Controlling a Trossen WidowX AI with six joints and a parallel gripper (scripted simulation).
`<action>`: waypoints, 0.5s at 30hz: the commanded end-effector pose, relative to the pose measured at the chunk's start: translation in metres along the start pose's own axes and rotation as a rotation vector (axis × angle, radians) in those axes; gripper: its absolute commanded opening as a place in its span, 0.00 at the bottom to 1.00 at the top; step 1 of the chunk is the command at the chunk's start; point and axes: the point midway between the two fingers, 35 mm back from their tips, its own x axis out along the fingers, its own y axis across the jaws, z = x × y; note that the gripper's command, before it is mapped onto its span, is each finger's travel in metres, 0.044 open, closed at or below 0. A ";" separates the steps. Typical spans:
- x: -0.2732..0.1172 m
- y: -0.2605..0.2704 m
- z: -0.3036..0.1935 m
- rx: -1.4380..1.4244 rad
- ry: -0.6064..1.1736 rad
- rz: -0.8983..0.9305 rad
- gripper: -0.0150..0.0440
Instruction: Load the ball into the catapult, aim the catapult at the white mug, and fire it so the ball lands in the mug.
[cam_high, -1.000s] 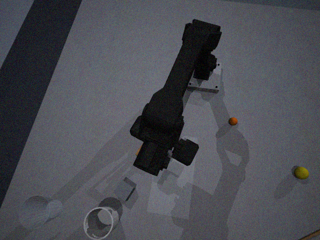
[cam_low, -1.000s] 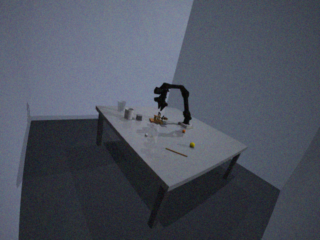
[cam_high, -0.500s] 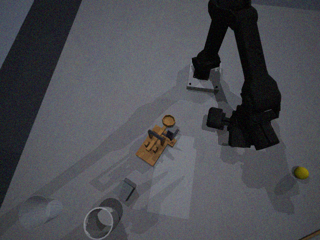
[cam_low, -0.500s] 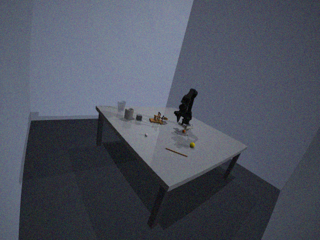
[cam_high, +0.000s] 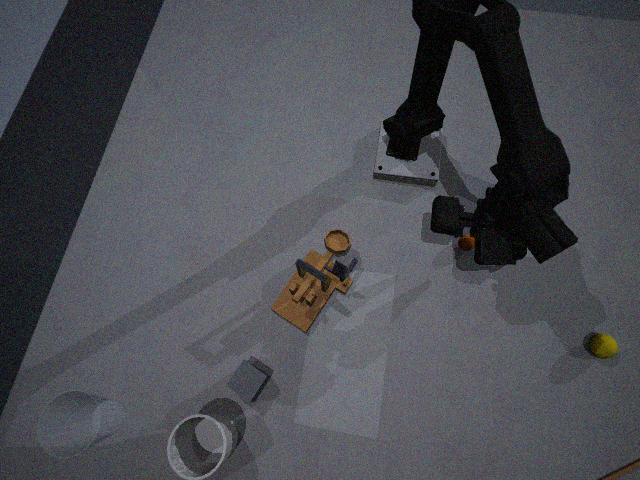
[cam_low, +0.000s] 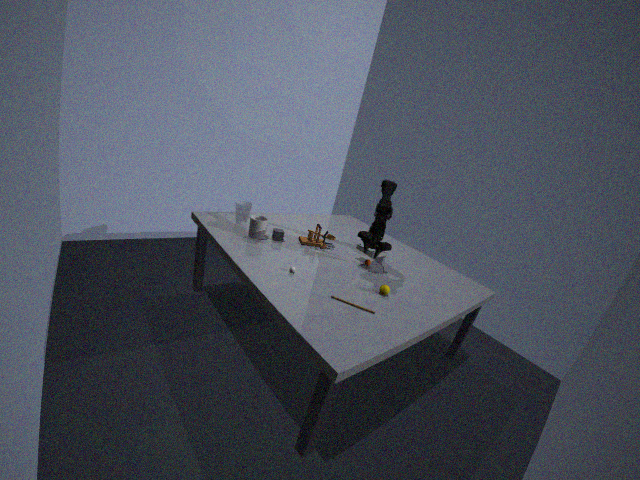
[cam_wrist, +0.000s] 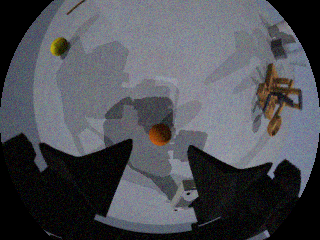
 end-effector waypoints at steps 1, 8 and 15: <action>0.006 0.000 -0.002 0.005 0.004 -0.002 0.76; 0.018 0.000 -0.002 0.005 0.004 -0.002 0.76; 0.029 0.000 -0.002 0.005 0.004 -0.003 0.76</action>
